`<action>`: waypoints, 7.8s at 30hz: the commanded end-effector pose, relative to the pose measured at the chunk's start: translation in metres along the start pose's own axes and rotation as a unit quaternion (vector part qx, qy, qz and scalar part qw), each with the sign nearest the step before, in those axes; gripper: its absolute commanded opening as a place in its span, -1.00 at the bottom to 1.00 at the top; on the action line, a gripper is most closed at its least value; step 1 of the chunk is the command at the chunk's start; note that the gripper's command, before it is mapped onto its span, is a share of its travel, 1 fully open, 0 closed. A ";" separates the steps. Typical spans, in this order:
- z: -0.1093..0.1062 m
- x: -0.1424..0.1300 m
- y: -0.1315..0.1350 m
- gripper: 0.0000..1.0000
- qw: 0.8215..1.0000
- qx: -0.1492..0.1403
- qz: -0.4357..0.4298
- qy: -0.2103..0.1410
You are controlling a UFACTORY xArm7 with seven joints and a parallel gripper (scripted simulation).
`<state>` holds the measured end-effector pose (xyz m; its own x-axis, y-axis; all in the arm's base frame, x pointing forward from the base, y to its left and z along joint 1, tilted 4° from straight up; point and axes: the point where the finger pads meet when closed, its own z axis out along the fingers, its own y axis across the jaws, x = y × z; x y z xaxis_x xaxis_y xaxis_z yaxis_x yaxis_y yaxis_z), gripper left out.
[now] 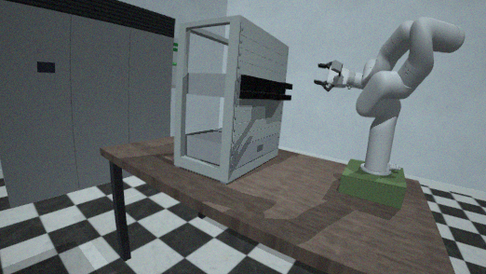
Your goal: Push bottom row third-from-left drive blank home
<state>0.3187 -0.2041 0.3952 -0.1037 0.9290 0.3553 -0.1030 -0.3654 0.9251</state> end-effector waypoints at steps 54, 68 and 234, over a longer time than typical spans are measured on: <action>0.013 0.029 -0.011 1.00 0.747 -0.225 0.619 0.089; 0.024 0.042 -0.043 1.00 0.626 -0.211 0.746 0.085; 0.063 0.160 -0.187 -1.00 0.163 -0.043 0.985 -0.037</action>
<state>0.3834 0.0165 0.2858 -0.0071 -0.9989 -0.0456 0.0415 0.0453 -0.9981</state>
